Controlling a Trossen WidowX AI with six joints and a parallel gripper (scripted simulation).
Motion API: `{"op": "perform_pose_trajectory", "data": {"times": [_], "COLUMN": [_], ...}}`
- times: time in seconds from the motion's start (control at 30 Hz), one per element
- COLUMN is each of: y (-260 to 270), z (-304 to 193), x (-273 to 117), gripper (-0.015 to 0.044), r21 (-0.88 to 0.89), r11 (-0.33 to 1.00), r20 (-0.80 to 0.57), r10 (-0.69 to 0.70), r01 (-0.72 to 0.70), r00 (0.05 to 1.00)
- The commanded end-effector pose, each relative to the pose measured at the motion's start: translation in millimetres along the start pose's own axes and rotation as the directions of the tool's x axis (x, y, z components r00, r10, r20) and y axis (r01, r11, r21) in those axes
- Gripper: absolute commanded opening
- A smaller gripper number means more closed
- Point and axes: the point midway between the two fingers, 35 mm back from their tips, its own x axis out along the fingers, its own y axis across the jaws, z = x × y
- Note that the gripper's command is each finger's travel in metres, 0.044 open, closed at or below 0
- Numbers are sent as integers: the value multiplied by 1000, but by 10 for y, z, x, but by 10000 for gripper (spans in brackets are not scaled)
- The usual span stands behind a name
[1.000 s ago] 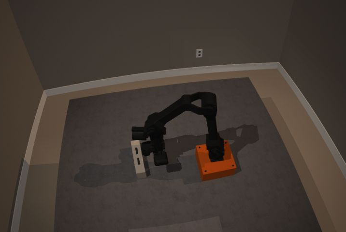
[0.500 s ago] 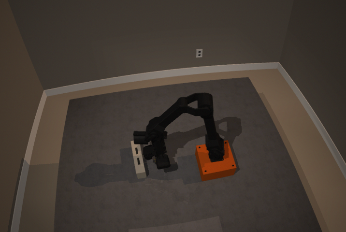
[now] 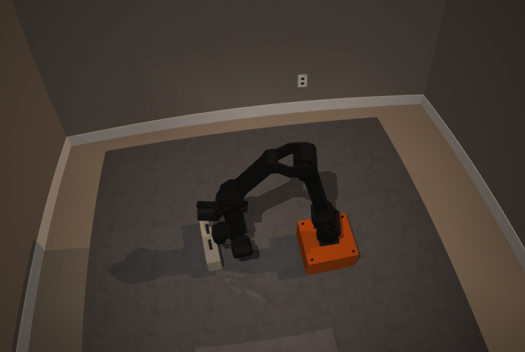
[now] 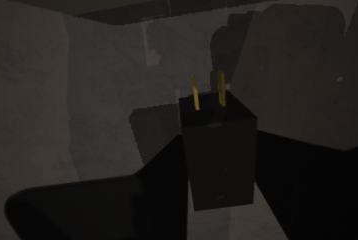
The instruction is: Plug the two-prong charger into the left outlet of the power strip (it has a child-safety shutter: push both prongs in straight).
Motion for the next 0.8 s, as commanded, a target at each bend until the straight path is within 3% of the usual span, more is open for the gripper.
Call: {"op": "perform_pose_trajectory", "data": {"times": [0.0, 0.77], "y": [-6, 0], "z": [56, 281], "x": [1, 28], "gripper": [0, 0], "r21": [4, -3], "r11": [1000, 1000], "r20": [-1, 2], "r10": [-3, -3], "r01": [3, 3], "r00": [1000, 1000]}}
